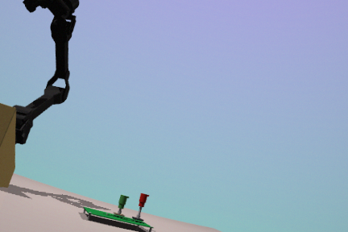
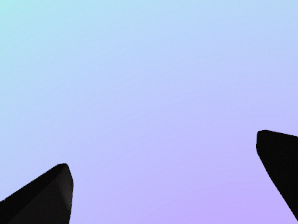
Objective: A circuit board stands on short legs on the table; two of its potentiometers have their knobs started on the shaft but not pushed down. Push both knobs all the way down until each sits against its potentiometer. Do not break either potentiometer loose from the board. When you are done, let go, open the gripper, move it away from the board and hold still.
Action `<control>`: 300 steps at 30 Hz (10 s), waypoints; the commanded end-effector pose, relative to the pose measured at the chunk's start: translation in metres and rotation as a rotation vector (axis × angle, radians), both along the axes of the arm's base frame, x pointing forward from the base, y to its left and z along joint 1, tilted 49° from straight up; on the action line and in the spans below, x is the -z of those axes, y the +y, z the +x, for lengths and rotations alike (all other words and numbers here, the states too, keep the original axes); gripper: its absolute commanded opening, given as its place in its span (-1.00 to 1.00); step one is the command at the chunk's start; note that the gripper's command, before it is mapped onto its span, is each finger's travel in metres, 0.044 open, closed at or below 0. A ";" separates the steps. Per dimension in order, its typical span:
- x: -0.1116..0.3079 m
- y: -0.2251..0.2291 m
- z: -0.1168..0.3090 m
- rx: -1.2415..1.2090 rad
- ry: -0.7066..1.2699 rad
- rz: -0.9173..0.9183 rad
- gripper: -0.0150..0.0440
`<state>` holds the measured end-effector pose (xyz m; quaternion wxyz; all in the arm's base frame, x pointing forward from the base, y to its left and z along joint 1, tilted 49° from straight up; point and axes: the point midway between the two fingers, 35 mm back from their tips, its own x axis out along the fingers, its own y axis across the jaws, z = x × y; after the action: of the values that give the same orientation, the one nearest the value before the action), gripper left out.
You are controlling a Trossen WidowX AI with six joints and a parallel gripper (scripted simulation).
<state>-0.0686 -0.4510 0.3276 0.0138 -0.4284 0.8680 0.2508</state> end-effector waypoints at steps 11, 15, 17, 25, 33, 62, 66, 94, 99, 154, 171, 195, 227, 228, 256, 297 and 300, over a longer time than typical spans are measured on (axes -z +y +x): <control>0.025 -0.014 0.046 -0.211 0.131 0.207 -0.11; 0.036 -0.018 0.066 -0.305 0.192 0.290 -0.47; 0.042 -0.020 0.076 -0.353 0.222 0.328 -0.49; 0.065 -0.021 0.119 -0.546 0.341 0.464 -0.49; 0.089 -0.016 0.161 -0.745 0.483 0.595 -0.49; 0.167 0.042 0.296 -1.519 1.047 0.885 -0.49; 0.176 0.054 0.312 -1.631 1.129 0.899 -0.49; 0.234 0.166 0.401 -2.444 1.711 0.740 -0.49; 0.243 0.190 0.412 -2.592 1.808 0.648 -0.49; 0.276 0.478 0.440 -3.289 1.743 -2.273 -0.49; 0.291 0.496 0.438 -3.284 1.735 -2.287 -0.49; 0.303 0.510 0.435 -3.284 1.733 -2.287 -0.49; 0.305 0.513 0.435 -3.283 1.733 -2.288 -0.49; 0.305 0.513 0.435 -3.283 1.733 -2.288 -0.49; 0.308 0.516 0.434 -3.283 1.733 -2.288 -0.49; 0.313 0.521 0.434 -3.283 1.732 -2.288 -0.49; 0.313 0.521 0.434 -3.283 1.732 -2.288 -0.49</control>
<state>0.3647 0.0631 0.0178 0.6314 0.2193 0.6489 0.3636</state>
